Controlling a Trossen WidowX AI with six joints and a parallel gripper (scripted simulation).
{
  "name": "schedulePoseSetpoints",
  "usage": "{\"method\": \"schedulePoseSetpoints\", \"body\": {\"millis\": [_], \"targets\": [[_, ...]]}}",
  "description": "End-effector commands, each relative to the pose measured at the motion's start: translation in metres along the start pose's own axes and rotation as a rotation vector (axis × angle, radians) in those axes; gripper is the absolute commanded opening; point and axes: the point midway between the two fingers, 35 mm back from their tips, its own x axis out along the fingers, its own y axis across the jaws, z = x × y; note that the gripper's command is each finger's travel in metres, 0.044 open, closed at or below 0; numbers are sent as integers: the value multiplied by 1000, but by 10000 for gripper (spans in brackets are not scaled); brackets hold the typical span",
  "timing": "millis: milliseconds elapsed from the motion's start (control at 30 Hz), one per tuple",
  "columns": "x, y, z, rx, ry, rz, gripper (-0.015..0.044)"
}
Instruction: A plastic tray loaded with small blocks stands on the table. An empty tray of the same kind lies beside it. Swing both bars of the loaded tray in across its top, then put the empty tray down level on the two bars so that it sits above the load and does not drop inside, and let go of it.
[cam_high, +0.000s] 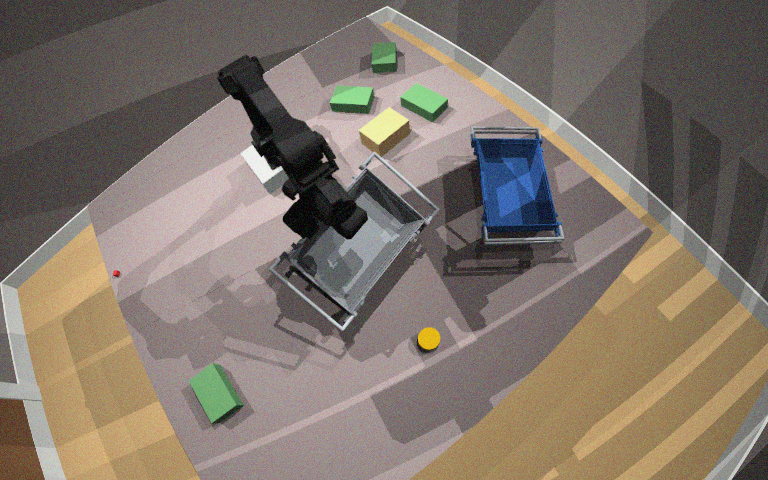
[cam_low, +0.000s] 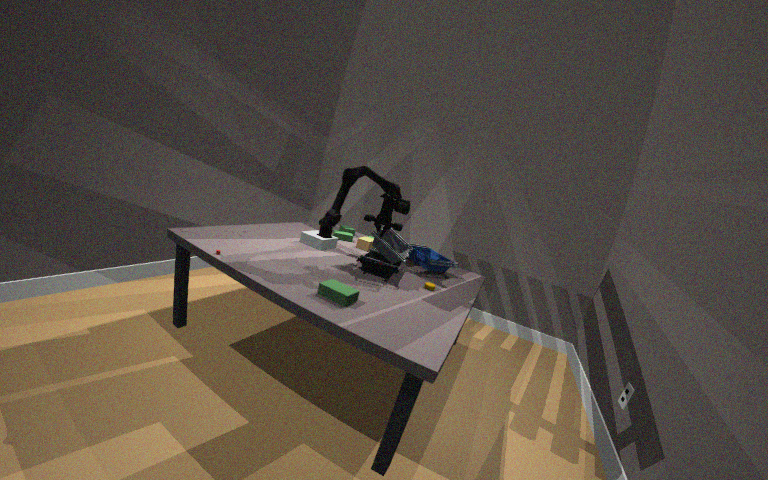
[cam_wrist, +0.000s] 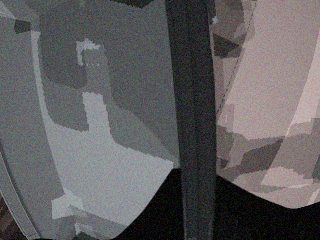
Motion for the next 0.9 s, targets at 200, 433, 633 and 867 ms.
{"method": "schedulePoseSetpoints", "body": {"millis": [200,433,633,867], "targets": [[9,1,0,-3,-3,17,0],[13,-4,0,-3,-3,17,0],[17,-7,0,-3,-3,17,0],[22,-11,0,-3,-3,16,0]]}}
